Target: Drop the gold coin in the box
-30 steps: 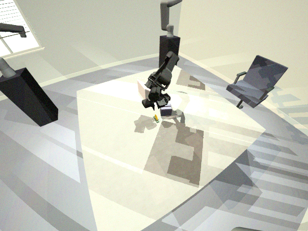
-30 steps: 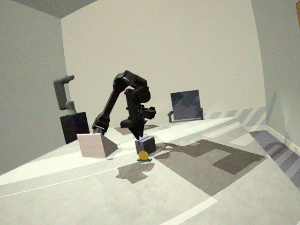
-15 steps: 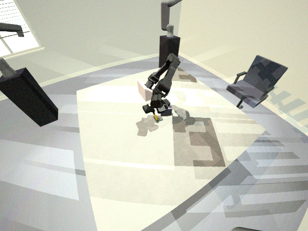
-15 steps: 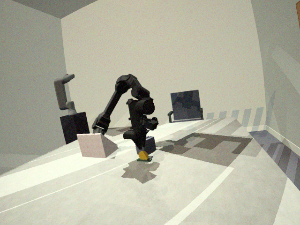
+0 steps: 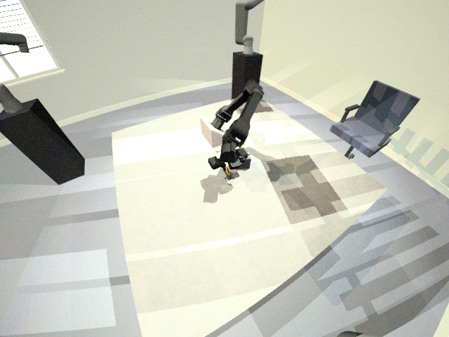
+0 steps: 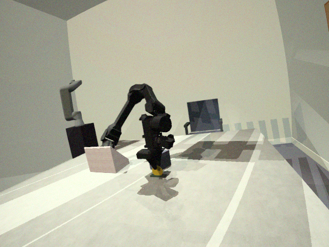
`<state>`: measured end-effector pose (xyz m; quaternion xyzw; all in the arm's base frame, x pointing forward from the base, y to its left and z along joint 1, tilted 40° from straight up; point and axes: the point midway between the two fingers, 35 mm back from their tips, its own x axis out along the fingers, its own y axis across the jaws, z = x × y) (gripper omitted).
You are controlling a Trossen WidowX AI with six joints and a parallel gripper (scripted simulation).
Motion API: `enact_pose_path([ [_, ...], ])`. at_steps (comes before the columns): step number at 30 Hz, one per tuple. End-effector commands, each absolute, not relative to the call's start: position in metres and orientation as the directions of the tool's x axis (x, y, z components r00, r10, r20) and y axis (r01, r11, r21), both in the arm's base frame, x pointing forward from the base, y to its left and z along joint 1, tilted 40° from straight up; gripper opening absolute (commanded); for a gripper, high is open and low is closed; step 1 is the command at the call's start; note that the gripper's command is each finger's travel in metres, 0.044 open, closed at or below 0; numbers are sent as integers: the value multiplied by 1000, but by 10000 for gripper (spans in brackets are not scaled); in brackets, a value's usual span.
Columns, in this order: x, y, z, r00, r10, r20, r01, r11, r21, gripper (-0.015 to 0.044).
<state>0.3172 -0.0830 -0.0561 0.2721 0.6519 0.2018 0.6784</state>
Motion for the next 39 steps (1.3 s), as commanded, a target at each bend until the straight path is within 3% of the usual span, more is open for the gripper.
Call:
enact_pose_path([
  [1,316,-78,-61,66,635,-770,88,765,638,161],
  [17,316,-62,-78,66,636,-769,87,764,639,161],
  [23,316,-62,-78,66,636,-769,87,764,639,3],
  [39,317,-73,-67,66,634,-770,88,765,638,0],
])
